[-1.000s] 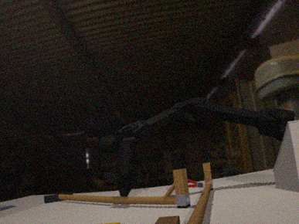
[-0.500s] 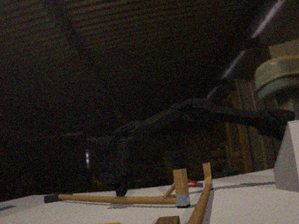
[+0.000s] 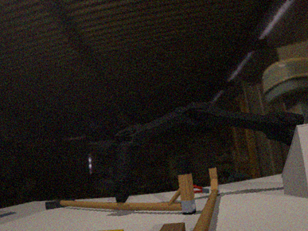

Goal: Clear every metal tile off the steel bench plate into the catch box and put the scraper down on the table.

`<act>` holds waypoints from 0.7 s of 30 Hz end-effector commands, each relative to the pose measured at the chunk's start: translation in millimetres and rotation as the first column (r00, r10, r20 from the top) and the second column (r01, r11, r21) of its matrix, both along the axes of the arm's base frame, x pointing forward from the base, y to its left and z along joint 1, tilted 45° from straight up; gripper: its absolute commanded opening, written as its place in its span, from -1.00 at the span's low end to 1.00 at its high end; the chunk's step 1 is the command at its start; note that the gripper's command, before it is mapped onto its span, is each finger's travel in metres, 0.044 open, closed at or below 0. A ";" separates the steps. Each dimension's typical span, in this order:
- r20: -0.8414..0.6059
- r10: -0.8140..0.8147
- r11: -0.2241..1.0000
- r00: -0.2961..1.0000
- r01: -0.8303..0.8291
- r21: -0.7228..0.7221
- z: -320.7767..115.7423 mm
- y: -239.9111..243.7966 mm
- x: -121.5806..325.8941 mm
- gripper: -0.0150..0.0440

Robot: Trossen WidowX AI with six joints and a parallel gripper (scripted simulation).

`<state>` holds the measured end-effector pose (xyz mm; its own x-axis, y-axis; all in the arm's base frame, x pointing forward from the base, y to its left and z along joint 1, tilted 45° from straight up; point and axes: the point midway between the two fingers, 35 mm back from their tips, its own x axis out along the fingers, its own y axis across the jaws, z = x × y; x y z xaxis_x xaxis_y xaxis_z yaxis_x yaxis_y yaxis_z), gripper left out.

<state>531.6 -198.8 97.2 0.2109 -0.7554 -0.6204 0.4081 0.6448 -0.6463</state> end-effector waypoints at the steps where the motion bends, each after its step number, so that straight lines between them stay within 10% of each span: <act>1: 0.004 -0.001 1.000 1.000 0.001 -0.003 -1.0 3.2 2.9 -0.49; 21: -0.001 0.008 1.000 1.000 -0.008 -0.003 -12.6 14.4 14.2 -0.49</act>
